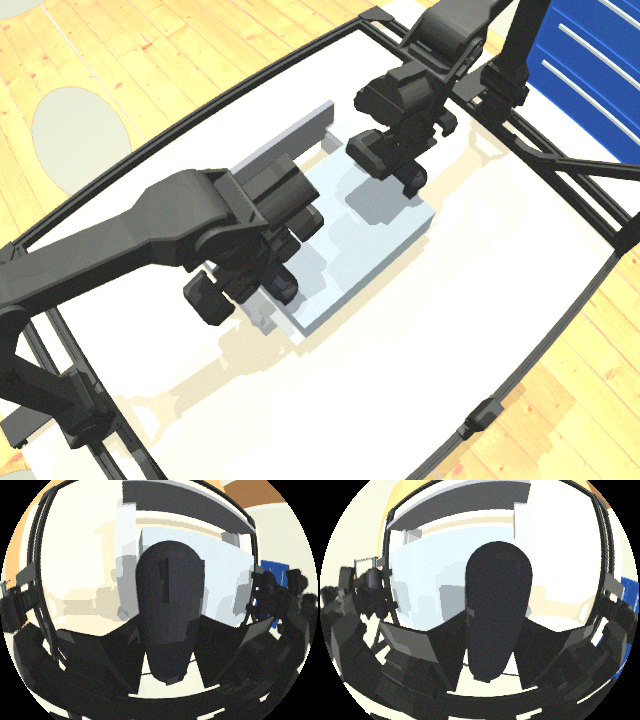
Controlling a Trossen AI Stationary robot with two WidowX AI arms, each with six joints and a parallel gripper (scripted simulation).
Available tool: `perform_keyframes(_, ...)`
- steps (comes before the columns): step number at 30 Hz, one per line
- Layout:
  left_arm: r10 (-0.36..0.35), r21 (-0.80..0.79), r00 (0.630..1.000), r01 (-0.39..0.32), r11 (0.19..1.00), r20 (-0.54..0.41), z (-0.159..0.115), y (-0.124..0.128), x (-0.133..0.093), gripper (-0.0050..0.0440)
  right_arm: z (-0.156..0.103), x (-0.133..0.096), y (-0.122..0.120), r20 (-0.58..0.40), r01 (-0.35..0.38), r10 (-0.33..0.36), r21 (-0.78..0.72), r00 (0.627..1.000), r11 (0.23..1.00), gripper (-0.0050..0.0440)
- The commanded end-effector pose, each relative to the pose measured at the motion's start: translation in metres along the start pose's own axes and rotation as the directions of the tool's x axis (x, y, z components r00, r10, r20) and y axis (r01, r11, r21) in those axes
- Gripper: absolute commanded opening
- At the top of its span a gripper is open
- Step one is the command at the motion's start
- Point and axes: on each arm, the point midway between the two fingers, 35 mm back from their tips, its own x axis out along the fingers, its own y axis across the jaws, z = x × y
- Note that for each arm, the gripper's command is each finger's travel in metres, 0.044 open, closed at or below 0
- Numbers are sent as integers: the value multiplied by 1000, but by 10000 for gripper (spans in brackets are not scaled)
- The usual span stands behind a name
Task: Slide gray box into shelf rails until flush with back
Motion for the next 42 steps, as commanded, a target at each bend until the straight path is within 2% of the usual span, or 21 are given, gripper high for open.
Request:
perform_keyframes(1,-41,2,999,41,999,-5,4,-4,-10,0,5,-8,3,8,-31,31,-7,999,999,0)
perform_keyframes(42,-41,2,999,41,999,-5,44,-4,-8,0,45,-7,3,8,-31,32,-7,999,999,0)
